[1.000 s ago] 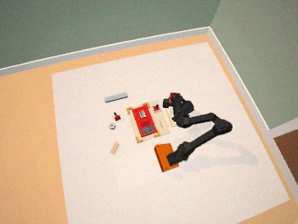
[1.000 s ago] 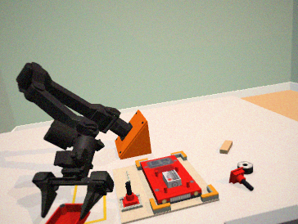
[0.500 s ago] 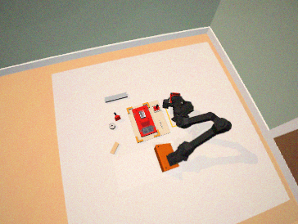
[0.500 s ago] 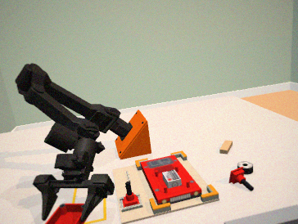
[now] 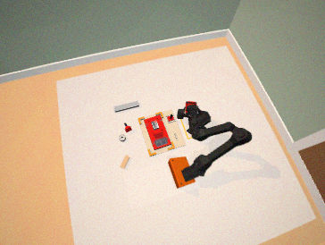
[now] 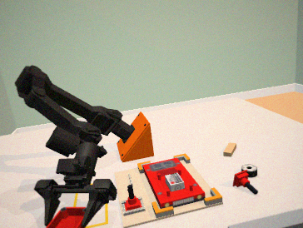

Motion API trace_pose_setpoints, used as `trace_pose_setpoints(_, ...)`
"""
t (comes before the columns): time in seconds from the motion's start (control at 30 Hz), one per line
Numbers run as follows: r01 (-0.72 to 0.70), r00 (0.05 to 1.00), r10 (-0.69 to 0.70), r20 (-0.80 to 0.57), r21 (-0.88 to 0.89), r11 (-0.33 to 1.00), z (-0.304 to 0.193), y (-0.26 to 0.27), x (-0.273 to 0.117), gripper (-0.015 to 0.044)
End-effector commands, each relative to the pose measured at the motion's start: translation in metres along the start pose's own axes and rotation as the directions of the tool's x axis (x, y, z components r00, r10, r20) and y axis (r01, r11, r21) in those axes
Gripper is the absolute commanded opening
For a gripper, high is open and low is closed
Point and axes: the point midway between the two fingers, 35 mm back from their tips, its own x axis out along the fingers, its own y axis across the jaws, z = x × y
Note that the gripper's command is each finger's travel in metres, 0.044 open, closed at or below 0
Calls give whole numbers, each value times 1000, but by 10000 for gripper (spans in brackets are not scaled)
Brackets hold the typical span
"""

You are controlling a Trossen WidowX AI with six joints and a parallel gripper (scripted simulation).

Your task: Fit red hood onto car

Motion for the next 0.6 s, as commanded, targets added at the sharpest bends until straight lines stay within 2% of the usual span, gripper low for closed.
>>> trace_pose_setpoints(0.0,0,1000,0,0,0,1000,0,0,0,374)
trace_pose_setpoints(0.33,0,1000,0,0,0,1000,0,0,0,307)
trace_pose_setpoints(0.57,-1,1000,1,0,1,1000,15,1,-6,124)
